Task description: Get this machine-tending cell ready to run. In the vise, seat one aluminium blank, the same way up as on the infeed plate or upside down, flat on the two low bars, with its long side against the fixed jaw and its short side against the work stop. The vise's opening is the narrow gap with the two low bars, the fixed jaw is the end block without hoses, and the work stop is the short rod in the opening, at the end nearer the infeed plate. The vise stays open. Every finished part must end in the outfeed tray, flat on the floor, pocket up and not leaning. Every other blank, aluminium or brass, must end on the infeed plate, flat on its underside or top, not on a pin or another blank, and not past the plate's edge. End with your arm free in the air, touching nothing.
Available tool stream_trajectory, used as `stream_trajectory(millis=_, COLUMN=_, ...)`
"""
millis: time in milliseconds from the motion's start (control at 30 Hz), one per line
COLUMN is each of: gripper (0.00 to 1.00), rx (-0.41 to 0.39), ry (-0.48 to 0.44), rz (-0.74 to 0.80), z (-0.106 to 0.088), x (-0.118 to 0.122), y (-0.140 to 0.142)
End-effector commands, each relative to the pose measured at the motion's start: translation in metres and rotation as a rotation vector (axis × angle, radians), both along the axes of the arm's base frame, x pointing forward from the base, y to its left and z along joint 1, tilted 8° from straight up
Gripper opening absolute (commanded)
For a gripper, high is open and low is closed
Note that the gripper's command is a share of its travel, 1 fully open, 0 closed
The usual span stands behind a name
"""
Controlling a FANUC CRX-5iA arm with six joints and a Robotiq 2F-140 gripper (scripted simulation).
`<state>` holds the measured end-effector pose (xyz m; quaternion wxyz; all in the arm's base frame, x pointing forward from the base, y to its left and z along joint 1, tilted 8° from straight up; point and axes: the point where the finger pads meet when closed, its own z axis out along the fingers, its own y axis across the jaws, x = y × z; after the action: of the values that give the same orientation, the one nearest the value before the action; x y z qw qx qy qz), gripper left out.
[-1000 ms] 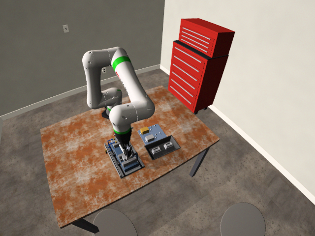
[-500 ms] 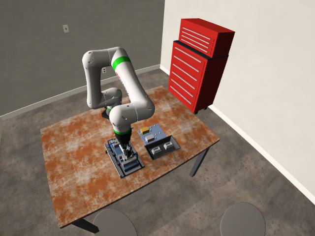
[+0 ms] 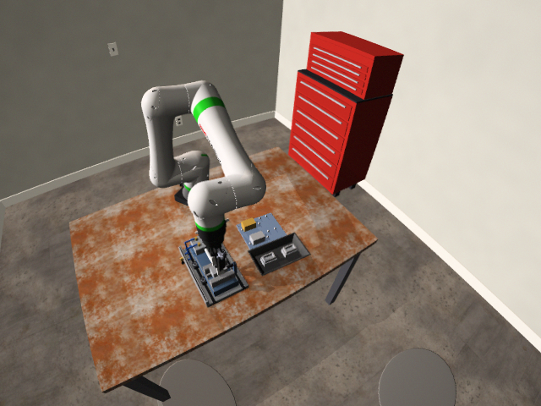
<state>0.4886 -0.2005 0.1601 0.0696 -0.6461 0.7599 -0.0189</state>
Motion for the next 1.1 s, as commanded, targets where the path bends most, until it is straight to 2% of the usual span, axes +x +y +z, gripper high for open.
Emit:
stream_trajectory(millis=0, gripper=0.0, rx=0.0, ry=0.0, rz=0.0, z=0.0002, x=0.0001, y=-0.0001)
stream_trajectory(millis=767, gripper=0.0, rx=0.0, ry=0.0, rz=0.0, z=0.0002, x=0.0001, y=-0.0001)
stream_trajectory(millis=800, gripper=0.4, rx=0.0, ry=0.0, rz=0.0, z=0.0002, x=0.0001, y=-0.0001)
stream_trajectory(millis=1067, gripper=0.4, rx=0.0, ry=0.0, rz=0.0, z=0.0002, x=0.0001, y=-0.0001)
